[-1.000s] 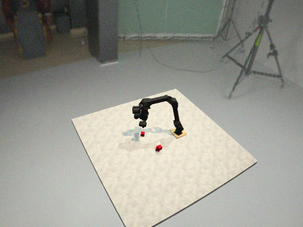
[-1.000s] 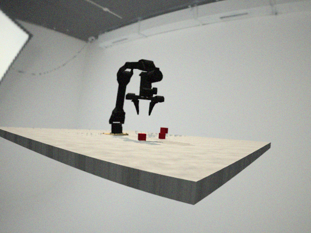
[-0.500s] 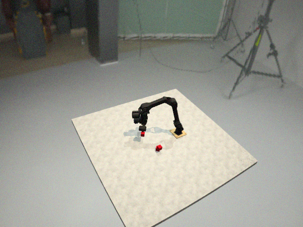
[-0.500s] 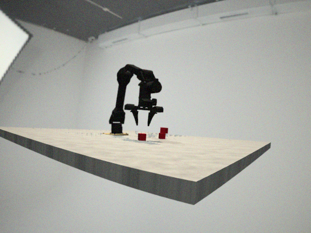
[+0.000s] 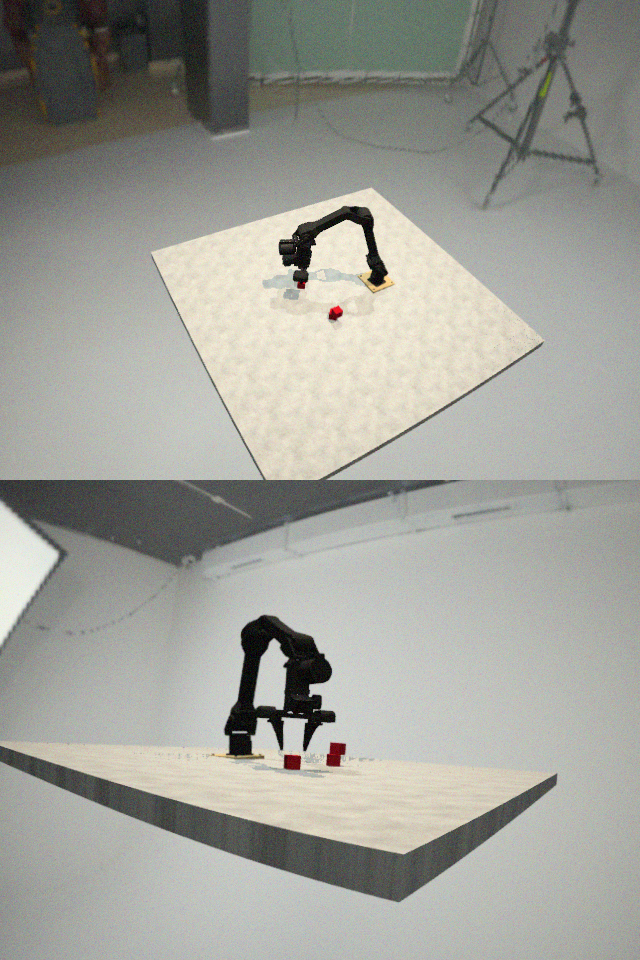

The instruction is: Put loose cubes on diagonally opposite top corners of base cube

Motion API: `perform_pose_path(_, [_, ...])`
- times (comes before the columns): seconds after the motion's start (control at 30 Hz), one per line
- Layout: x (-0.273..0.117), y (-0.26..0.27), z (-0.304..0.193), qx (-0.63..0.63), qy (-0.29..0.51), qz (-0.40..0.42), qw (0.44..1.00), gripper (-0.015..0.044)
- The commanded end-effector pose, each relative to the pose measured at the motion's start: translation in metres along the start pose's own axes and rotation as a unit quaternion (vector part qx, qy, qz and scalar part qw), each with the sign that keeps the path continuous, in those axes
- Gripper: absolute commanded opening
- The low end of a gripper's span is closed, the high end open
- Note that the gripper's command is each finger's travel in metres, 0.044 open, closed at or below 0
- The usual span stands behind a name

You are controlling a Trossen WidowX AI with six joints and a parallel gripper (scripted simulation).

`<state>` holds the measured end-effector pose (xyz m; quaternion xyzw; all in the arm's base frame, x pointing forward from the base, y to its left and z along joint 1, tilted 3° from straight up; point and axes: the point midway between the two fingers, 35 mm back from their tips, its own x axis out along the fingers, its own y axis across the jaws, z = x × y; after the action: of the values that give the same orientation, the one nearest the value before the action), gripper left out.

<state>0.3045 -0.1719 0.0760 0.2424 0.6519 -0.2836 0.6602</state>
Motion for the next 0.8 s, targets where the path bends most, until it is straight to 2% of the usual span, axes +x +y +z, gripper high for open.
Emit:
perform_pose_path(0.0, [0.006,0.0,0.0,-0.003,0.0,-0.001,1.0,0.0265])
perform_pose_path(0.5, [0.028,-0.001,-0.001,-0.003,0.0,-0.001,1.0,0.0265])
perform_pose_path(0.7, [0.028,-0.001,-0.001,-0.003,0.0,-0.001,1.0,0.0107])
perform_pose_path(0.77, [0.028,-0.001,-0.001,-0.003,0.0,-0.001,1.0,0.0105])
